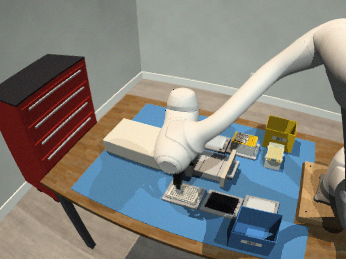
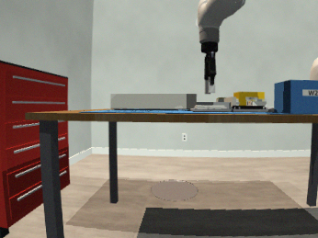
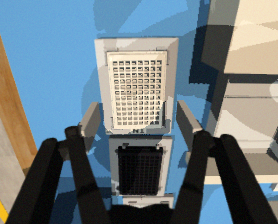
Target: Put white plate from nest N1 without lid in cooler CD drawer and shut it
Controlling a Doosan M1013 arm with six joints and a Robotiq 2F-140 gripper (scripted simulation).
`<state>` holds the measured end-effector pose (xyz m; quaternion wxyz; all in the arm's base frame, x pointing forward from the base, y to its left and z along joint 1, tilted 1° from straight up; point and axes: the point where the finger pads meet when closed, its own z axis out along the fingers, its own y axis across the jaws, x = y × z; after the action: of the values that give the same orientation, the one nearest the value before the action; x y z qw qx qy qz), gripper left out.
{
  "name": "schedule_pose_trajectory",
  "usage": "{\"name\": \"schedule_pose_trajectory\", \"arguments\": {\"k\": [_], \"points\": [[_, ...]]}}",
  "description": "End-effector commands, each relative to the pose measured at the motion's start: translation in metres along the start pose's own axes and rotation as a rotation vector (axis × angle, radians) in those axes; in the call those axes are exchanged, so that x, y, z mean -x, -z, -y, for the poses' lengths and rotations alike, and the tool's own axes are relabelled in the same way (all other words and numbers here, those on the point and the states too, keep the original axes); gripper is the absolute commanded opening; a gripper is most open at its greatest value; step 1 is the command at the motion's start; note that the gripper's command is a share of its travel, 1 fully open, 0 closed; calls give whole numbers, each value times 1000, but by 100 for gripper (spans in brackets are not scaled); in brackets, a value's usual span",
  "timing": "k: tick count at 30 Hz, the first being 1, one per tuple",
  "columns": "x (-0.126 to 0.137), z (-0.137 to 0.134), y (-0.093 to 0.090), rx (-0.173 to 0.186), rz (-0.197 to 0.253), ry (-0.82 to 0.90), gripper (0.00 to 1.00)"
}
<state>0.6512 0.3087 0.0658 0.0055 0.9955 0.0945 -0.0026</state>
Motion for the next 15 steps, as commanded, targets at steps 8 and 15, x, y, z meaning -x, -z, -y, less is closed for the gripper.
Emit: {"name": "schedule_pose_trajectory", "arguments": {"k": [8, 15], "points": [[0, 0, -10, 0, 0, 0, 66], [0, 0, -19, 0, 0, 0, 66]]}}
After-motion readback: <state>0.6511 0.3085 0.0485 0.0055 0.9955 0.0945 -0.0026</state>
